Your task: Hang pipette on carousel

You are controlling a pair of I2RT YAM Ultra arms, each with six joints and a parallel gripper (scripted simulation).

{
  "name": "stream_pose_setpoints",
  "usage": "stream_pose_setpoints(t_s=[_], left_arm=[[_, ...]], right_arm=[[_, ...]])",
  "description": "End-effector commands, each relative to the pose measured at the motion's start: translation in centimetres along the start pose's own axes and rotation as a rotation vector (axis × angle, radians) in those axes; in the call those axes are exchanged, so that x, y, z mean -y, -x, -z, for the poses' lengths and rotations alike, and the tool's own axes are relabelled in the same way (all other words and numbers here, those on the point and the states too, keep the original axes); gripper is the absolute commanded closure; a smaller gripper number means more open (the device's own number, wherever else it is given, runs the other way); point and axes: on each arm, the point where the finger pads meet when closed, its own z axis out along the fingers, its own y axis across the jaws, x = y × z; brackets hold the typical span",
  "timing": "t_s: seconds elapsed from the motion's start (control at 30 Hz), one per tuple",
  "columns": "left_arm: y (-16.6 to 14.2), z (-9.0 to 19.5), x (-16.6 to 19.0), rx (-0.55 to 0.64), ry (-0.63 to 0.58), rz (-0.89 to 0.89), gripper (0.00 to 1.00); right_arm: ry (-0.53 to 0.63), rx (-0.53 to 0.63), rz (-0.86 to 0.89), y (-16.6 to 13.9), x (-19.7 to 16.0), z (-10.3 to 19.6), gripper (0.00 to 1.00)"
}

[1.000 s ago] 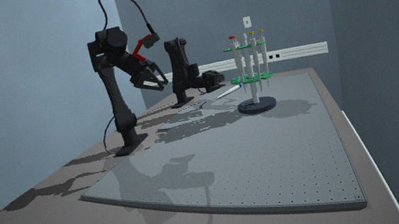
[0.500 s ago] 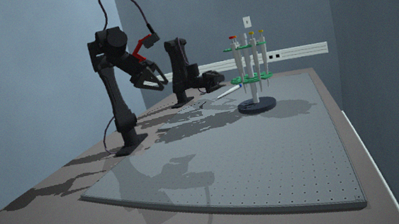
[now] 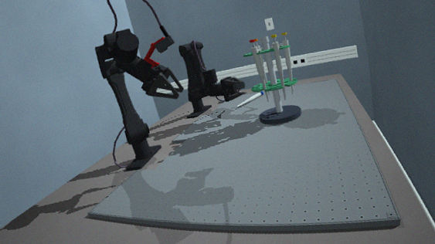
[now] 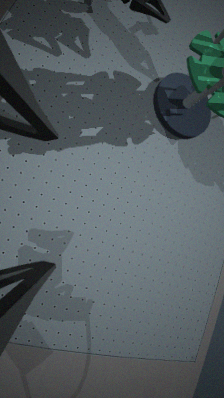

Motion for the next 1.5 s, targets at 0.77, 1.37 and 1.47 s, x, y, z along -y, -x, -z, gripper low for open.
stream_pose_setpoints(t_s=[0.77,1.37,1.47], left_arm=[[-0.21,-1.00,0.15,0.000,-0.004,-0.011,0.51],[-0.17,-0.68,0.60,0.000,-0.013,0.000,0.51],[-0.17,-0.68,0.60,0.000,-0.013,0.000,0.51]], right_arm=[[-0.015,0.037,0.022,1.09,0.44,0.61,0.00],[-0.015,0.037,0.022,1.09,0.44,0.61,0.00],[-0.015,0.037,0.022,1.09,0.44,0.61,0.00]])
